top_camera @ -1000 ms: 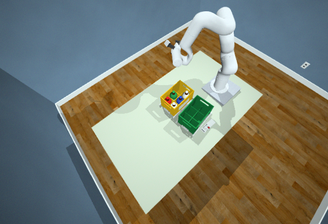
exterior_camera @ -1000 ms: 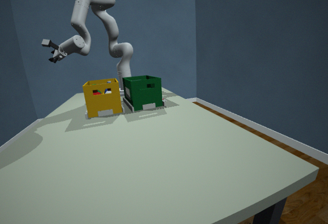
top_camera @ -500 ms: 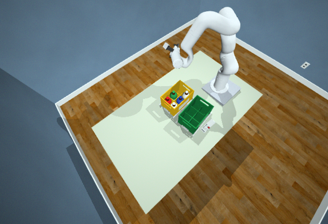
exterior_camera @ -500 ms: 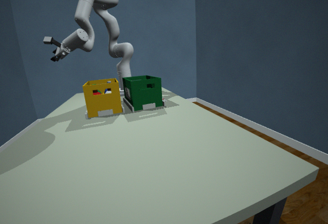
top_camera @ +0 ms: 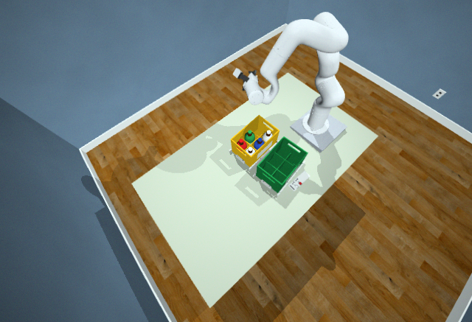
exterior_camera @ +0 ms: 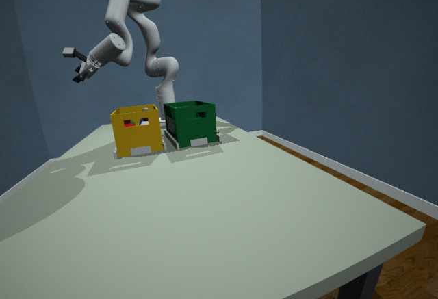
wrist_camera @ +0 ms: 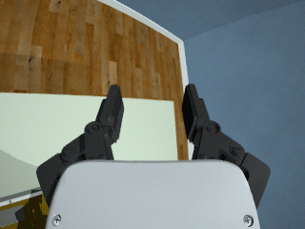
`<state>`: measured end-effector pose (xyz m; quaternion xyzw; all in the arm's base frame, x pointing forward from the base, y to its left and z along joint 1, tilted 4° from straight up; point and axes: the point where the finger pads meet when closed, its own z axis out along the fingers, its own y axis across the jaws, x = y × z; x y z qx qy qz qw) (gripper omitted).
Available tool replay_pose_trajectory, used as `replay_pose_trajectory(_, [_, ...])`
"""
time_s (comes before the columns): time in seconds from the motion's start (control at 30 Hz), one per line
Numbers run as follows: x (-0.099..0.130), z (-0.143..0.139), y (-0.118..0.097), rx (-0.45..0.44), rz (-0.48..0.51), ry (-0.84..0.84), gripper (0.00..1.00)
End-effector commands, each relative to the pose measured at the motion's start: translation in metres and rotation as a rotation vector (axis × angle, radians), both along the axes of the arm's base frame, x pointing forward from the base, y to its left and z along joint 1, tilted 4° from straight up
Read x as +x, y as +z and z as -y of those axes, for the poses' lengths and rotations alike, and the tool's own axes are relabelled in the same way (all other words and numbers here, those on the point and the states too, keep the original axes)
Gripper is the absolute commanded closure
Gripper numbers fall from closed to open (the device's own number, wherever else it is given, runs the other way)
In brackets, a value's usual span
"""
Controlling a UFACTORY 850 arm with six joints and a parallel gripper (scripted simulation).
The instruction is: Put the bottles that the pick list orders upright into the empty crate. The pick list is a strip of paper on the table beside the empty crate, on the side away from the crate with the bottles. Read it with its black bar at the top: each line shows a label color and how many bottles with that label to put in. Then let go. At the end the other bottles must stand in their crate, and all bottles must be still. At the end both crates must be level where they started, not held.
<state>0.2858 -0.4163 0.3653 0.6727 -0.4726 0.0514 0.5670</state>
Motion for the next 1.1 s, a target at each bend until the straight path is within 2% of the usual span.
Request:
replay_pose_trajectory(0.0, [0.011,-0.01,-0.001,-0.001,0.002,0.0,0.35])
replay_pose_trajectory(0.07, [0.018,-0.017,-0.003,0.044,0.042,0.028,0.35])
replay_pose_trajectory(0.13, [0.018,-0.017,-0.003,0.044,0.042,0.028,0.35])
replay_pose_trajectory(0.37, [0.041,-0.043,-0.008,0.051,0.047,0.032,0.35])
replay_pose_trajectory(0.47, [0.051,-0.054,-0.01,0.106,0.091,0.066,0.35])
replay_pose_trajectory(0.73, [0.069,-0.078,-0.014,0.106,0.091,0.066,0.35])
replay_pose_trajectory(0.83, [0.077,-0.09,-0.016,0.165,0.133,0.101,0.35])
replay_pose_trajectory(1.07, [0.096,-0.119,-0.02,0.165,0.133,0.101,0.35])
